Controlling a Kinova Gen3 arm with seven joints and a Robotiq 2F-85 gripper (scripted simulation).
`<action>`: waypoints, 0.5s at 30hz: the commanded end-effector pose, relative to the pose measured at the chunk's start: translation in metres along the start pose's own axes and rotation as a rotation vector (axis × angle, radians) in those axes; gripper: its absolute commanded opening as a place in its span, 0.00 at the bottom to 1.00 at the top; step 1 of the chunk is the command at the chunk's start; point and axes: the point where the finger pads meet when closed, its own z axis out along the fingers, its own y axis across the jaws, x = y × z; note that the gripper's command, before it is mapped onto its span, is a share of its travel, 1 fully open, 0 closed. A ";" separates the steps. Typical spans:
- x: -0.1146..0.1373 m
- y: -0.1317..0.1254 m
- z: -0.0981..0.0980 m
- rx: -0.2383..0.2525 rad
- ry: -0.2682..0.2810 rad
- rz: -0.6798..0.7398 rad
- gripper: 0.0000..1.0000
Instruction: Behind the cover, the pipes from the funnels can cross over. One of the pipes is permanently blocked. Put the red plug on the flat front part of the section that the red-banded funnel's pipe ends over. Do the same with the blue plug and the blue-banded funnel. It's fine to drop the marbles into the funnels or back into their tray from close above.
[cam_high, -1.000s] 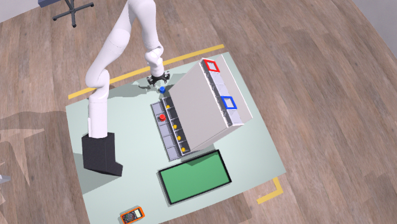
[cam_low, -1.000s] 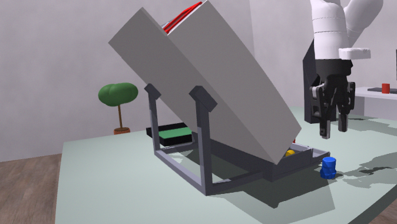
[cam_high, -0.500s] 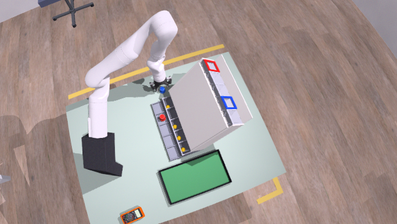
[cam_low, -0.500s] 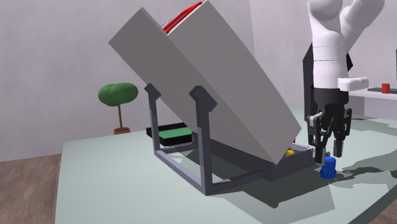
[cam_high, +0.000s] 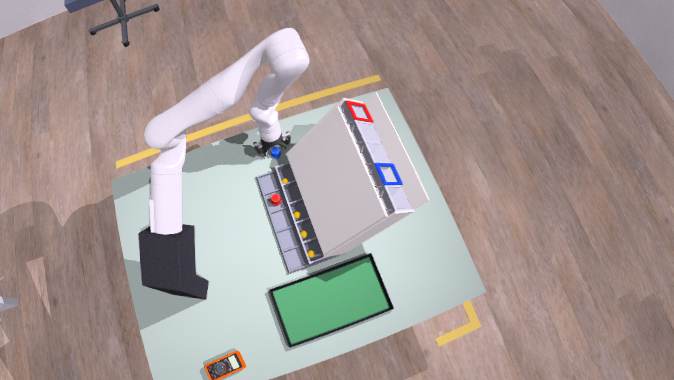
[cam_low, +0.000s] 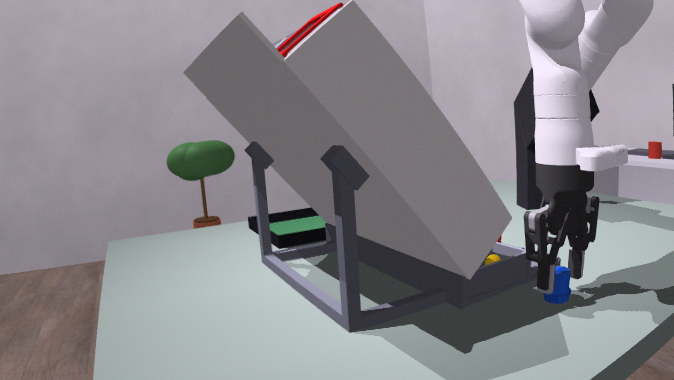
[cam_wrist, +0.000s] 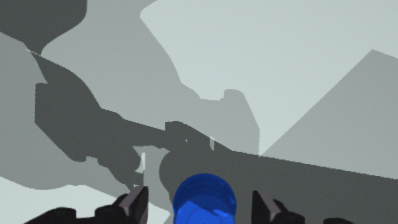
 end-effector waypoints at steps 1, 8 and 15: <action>-0.002 0.003 0.010 -0.010 -0.004 0.000 0.70; -0.002 0.003 0.010 -0.010 -0.004 0.000 0.70; -0.002 0.003 0.010 -0.011 -0.005 -0.001 0.00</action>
